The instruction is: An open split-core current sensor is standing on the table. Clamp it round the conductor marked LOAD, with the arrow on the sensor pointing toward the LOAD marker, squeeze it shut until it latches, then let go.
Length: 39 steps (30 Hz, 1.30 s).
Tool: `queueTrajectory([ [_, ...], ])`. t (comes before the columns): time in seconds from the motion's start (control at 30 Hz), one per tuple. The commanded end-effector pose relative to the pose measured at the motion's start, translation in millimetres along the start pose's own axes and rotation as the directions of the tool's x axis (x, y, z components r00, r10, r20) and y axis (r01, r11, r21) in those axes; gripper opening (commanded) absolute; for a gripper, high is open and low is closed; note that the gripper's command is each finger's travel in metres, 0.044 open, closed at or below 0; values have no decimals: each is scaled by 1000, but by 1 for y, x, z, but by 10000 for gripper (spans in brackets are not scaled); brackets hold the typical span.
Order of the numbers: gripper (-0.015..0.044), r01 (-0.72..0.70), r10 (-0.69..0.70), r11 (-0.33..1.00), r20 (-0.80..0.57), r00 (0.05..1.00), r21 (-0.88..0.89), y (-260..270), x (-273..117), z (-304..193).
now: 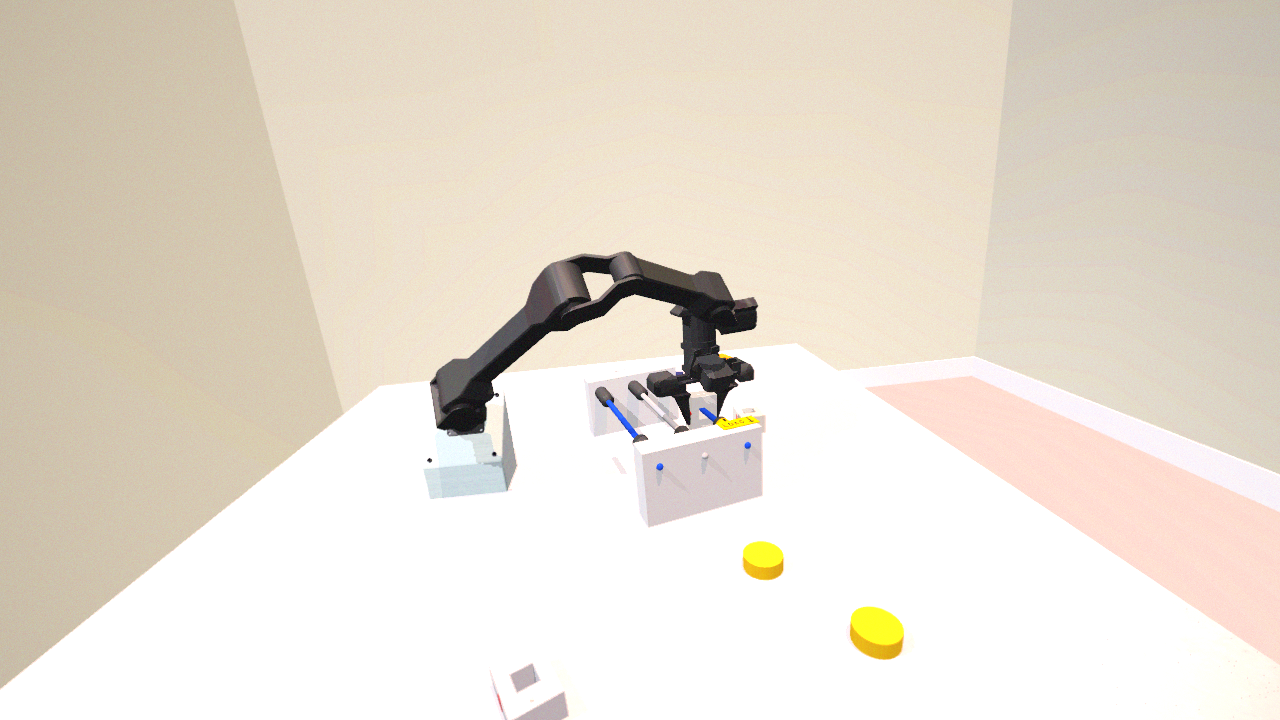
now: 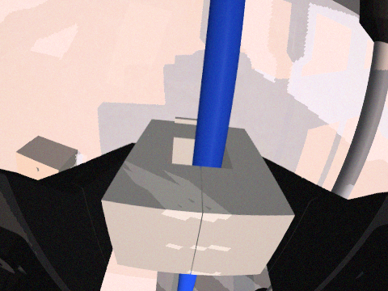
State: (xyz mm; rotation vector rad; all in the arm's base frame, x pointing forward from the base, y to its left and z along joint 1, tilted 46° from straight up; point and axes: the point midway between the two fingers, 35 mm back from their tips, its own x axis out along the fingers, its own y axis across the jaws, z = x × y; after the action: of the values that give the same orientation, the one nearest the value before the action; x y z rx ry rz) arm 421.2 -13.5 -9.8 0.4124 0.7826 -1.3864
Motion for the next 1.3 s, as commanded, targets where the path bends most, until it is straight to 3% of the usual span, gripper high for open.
queueTrajectory([
  [0.0,257,0,0,1000,0,1000,2,0,0,0],
  [0.67,257,0,0,1000,0,1000,2,0,0,0],
  [1.27,137,0,0,1000,0,1000,0,0,0,0],
])
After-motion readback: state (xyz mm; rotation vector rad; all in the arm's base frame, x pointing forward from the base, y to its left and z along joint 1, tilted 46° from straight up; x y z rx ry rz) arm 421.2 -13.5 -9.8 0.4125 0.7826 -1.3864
